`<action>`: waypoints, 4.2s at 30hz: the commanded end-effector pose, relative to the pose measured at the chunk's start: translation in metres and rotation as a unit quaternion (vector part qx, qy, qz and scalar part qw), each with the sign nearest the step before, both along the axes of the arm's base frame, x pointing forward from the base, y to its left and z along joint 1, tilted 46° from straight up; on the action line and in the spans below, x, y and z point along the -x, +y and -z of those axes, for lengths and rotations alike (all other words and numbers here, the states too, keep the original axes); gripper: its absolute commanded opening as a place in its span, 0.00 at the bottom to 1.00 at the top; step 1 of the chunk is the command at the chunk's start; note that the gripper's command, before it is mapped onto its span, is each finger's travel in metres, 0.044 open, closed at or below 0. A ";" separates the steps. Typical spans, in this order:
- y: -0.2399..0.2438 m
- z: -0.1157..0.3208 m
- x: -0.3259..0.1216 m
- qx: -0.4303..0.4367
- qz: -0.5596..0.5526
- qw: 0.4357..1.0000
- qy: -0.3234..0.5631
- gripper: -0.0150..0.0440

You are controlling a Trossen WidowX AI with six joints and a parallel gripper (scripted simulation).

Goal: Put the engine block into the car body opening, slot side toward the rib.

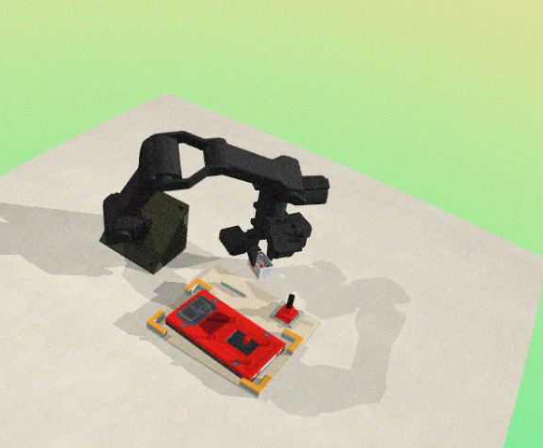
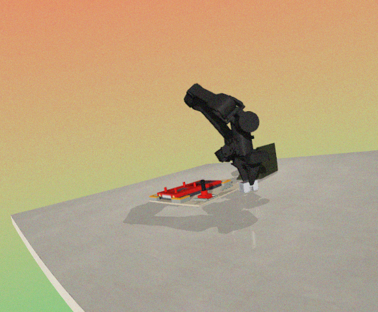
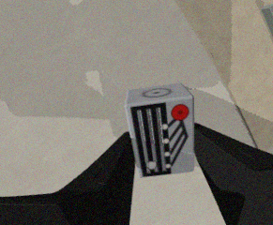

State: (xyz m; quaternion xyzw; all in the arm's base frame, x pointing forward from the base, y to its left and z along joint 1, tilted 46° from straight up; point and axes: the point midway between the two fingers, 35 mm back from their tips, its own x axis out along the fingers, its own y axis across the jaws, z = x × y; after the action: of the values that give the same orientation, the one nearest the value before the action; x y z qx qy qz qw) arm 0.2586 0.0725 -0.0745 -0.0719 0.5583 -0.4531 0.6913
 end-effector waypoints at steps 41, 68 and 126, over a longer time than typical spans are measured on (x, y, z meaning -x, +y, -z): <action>0.089 -0.085 -0.012 -0.001 -0.002 1.000 0.001 0.25; 0.034 -0.113 -0.050 -0.019 -0.052 0.998 0.042 0.25; -0.120 -0.182 -0.078 -0.001 -0.151 0.977 0.150 0.30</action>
State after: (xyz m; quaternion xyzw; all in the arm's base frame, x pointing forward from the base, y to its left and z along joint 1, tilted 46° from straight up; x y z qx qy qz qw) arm 0.3367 -0.0448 0.1063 -0.2164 0.6384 -0.3294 0.6612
